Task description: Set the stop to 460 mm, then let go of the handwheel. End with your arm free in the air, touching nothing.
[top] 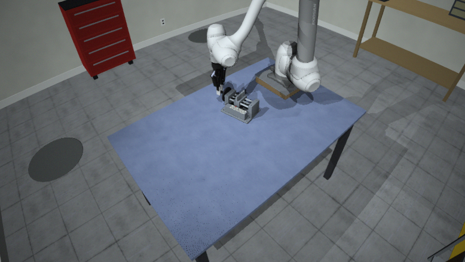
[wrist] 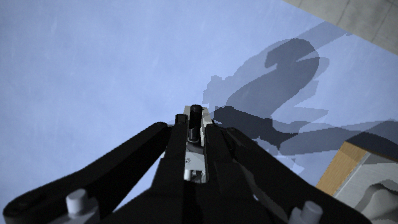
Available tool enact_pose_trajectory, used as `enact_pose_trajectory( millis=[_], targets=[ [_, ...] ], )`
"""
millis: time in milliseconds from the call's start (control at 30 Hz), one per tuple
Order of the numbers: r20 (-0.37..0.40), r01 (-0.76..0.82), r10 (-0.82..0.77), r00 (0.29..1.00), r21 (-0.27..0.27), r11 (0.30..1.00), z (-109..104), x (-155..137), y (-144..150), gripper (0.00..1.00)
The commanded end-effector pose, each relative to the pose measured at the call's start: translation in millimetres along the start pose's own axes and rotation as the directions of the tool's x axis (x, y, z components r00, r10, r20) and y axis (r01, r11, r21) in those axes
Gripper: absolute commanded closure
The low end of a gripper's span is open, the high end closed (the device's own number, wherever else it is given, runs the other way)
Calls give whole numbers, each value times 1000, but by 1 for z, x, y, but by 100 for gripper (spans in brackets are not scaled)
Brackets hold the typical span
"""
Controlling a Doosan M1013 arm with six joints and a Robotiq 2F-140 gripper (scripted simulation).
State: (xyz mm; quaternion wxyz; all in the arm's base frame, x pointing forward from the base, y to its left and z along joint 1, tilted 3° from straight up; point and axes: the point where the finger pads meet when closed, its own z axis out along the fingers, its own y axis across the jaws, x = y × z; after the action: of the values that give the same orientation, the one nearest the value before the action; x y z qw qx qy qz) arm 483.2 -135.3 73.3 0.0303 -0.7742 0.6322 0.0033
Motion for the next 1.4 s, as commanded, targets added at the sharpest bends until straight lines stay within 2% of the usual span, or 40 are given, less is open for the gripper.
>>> enact_pose_trajectory(
  millis=[0, 1367],
  targets=[
    [0, 0, 0, 1000, 0, 1000, 0, 0, 0, 96],
    [0, 0, 0, 1000, 0, 1000, -3, 0, 3, 96]
  ],
)
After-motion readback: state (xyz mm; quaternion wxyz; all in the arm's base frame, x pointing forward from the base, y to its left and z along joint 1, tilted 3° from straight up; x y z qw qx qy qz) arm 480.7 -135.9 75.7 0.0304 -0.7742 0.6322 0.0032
